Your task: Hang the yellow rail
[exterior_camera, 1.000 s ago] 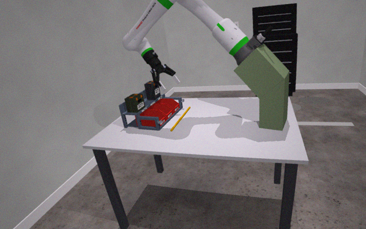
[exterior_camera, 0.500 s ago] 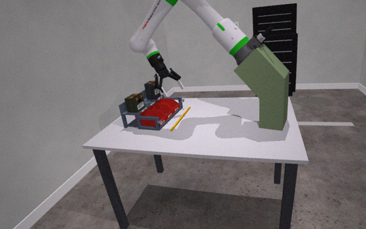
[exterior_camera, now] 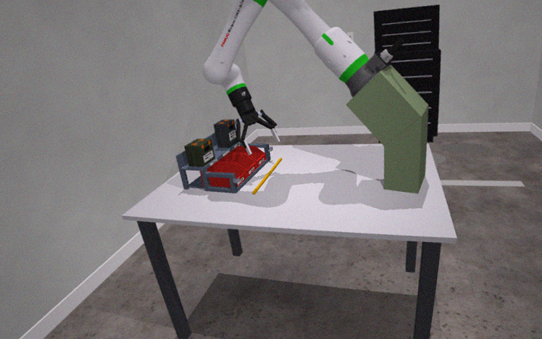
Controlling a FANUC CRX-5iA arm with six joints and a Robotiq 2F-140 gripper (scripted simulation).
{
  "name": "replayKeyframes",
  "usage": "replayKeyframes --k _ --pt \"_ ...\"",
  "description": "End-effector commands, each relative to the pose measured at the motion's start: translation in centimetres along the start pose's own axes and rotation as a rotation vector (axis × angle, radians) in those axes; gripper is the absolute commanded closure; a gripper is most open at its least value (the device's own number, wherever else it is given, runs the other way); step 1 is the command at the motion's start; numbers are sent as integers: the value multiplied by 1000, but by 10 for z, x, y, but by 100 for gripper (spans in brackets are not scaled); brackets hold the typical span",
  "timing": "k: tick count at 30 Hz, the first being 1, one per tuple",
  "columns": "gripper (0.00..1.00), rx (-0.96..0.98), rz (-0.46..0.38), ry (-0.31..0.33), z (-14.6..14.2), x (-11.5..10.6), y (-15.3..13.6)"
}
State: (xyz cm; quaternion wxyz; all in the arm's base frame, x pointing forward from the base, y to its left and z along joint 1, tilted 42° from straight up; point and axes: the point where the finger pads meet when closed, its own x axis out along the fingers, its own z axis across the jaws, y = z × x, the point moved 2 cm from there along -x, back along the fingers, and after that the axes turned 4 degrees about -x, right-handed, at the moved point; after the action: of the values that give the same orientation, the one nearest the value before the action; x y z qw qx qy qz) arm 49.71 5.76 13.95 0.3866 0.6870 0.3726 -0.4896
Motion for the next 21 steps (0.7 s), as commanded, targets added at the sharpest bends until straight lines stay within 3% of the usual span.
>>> replayKeyframes --k 1,7,12,21 --pt "0 16 38 -1 -2 8 1" --pt "0 16 38 -1 -2 8 1" --pt "0 187 124 58 -5 40 -11" --pt "0 187 124 58 -5 40 -11"
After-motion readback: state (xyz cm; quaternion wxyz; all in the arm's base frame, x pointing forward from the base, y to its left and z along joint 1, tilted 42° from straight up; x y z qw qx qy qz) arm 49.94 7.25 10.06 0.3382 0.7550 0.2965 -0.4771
